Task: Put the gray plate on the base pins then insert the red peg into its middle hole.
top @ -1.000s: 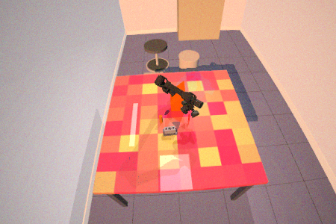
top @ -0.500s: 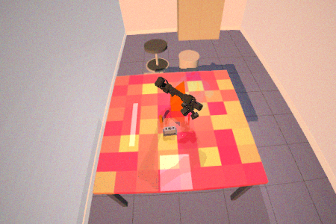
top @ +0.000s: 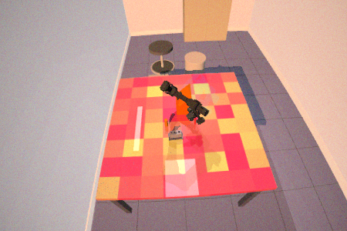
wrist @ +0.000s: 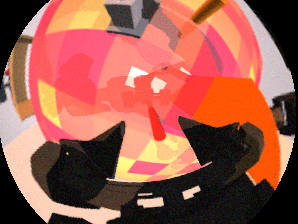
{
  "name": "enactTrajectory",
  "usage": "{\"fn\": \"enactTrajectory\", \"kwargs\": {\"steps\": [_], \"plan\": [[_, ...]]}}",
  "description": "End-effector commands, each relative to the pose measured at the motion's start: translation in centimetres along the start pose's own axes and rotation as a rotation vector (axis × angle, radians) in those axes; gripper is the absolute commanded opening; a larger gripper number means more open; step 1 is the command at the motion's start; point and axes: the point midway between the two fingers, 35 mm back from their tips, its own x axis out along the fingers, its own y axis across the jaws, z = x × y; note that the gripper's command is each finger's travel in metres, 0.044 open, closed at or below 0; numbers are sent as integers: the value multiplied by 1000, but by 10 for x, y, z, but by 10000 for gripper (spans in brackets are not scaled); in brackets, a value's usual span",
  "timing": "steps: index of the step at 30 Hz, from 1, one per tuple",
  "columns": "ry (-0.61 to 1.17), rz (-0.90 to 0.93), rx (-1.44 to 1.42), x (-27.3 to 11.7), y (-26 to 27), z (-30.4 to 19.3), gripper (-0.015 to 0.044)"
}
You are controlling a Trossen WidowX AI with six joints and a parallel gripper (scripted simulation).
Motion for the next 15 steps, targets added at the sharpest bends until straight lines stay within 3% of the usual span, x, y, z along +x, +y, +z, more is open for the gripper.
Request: {"fn": "enactTrajectory", "kwargs": {"steps": [1,13,15], "plan": [[-5,-6,-11,4,-3,0,335],[-5,-6,-11,4,-3,0,20],[-5,-6,-11,4,-3,0,7]]}}
